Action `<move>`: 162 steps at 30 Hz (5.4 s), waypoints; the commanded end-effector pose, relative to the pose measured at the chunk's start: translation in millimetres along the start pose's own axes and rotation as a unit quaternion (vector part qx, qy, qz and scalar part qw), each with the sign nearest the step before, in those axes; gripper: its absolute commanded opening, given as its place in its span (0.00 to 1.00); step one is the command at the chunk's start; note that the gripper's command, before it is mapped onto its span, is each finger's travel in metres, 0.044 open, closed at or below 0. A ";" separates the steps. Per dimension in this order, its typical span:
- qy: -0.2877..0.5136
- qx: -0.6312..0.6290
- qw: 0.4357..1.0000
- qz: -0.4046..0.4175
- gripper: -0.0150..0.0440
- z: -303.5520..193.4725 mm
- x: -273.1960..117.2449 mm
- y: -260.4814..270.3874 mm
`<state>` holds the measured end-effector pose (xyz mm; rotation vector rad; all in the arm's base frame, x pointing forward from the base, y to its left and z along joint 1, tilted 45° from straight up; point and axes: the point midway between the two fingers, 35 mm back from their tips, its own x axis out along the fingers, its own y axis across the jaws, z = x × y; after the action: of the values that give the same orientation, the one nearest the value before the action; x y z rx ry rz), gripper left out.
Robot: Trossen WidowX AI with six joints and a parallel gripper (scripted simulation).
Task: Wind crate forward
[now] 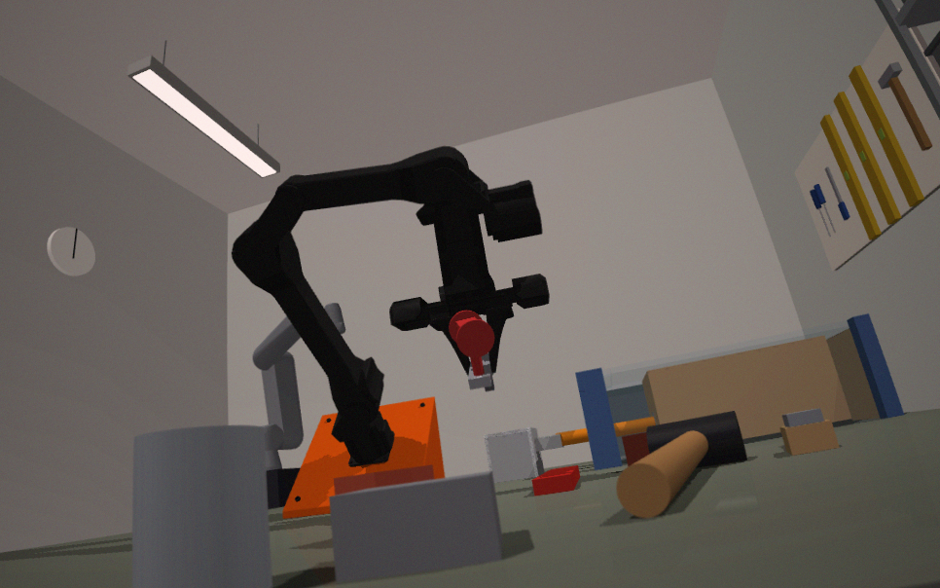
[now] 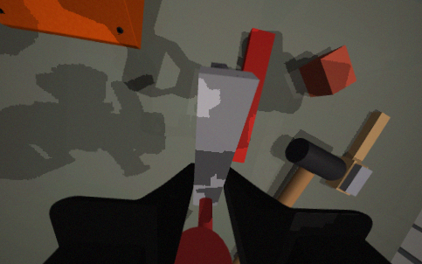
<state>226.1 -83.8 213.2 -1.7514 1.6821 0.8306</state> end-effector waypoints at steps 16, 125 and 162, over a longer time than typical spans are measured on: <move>-0.029 -0.085 0.996 -0.007 0.25 98.4 -15.5 -65.3; 0.108 -0.290 0.951 -0.002 0.25 401.0 -17.7 -25.9; 0.108 -0.290 0.951 -0.002 0.25 401.0 -17.7 -25.9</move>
<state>231.2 232.7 -34.2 -2.3023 1.6792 1.2730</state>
